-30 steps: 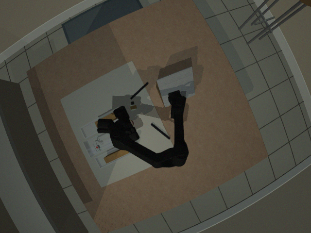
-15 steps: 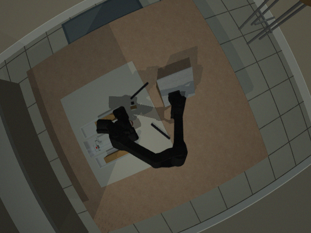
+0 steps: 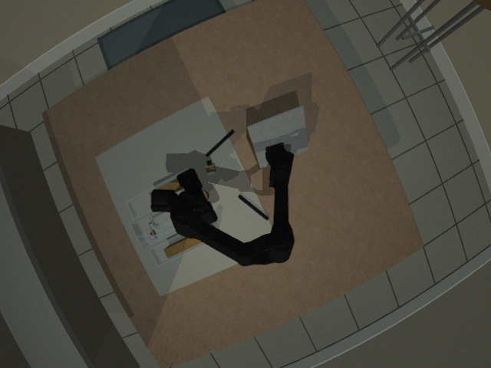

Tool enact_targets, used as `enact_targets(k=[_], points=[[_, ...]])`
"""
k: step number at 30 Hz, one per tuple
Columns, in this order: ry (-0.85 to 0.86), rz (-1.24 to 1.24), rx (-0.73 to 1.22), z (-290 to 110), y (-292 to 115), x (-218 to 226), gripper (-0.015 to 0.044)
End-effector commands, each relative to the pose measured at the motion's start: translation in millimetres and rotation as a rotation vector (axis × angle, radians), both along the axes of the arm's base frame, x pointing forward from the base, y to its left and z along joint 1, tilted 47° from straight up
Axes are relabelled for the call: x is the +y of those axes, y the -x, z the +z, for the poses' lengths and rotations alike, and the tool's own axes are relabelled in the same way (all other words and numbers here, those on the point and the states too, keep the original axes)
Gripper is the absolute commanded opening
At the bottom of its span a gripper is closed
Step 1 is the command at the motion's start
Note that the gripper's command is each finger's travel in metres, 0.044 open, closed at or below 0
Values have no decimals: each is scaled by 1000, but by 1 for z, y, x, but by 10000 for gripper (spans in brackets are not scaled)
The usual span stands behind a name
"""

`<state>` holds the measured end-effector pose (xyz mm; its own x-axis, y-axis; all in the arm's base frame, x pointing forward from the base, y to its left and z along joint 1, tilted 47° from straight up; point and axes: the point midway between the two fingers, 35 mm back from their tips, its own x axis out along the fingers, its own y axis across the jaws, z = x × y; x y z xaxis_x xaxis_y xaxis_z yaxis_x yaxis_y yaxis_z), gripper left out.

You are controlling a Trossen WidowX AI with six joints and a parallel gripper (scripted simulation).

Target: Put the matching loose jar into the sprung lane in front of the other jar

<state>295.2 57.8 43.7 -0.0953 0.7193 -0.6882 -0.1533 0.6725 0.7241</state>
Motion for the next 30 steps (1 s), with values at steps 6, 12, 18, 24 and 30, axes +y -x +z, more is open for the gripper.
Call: enact_targets(k=[6, 12, 18, 24, 30], points=[[-4, -8, -23, 3, -10, 0, 0], [-4, -8, -23, 3, -12, 1, 0], [-4, -8, -24, 3, -14, 1, 0], [-4, -8, -24, 4, -16, 1, 0], [-4, -8, -24, 4, -19, 1, 0]])
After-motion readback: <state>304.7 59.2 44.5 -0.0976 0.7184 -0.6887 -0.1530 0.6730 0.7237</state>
